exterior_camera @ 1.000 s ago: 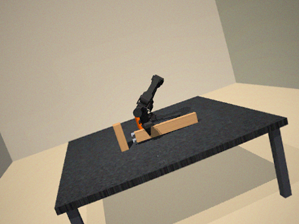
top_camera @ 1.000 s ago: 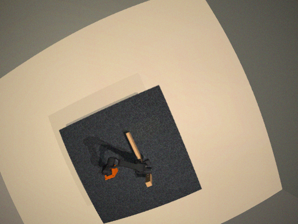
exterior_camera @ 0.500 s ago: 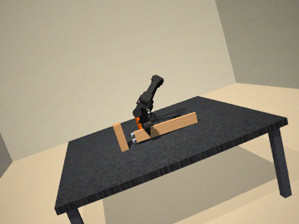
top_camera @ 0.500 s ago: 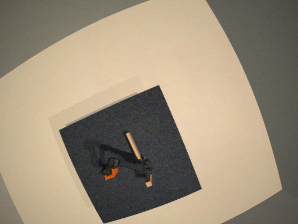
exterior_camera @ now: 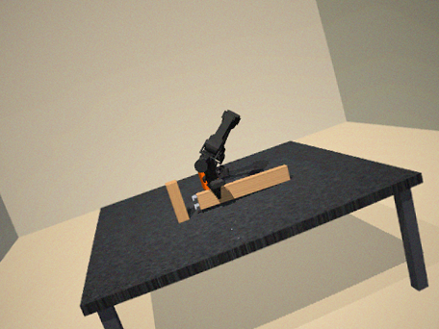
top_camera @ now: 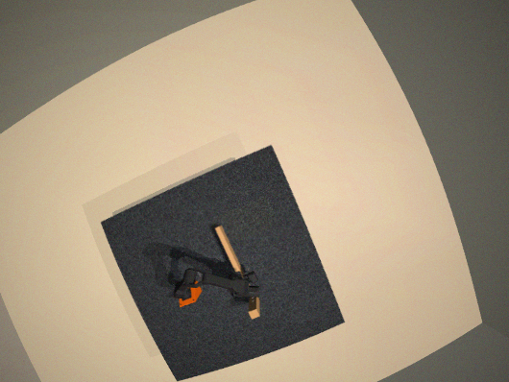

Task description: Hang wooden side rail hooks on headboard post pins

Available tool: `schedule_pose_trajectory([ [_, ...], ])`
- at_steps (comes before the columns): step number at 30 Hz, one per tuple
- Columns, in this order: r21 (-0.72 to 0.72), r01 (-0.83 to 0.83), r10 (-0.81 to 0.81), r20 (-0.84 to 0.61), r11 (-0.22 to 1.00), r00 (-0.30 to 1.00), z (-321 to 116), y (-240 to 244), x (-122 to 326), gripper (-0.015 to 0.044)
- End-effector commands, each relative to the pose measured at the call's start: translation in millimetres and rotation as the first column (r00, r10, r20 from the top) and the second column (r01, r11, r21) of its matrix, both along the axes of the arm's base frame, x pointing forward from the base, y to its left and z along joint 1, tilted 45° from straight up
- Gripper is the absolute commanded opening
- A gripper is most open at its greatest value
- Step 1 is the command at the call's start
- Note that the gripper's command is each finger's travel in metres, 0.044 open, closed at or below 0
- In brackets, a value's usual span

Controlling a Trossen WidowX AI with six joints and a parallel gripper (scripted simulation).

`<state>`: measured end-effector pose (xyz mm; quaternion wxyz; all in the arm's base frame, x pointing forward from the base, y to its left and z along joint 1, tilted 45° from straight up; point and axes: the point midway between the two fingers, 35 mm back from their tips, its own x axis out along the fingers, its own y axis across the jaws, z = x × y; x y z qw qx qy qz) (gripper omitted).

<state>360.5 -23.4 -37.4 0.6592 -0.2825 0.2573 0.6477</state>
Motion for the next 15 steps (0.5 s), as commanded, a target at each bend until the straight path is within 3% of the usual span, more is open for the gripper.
schedule_pose_trajectory([
  [1, -0.006, 0.003, -0.003, 0.005, 1.0, 1.0, -0.4, -4.8, 0.0, 0.0],
  [15, -0.006, 0.003, -0.003, 0.005, 1.0, 1.0, -1.9, -5.3, -1.0, 0.0],
])
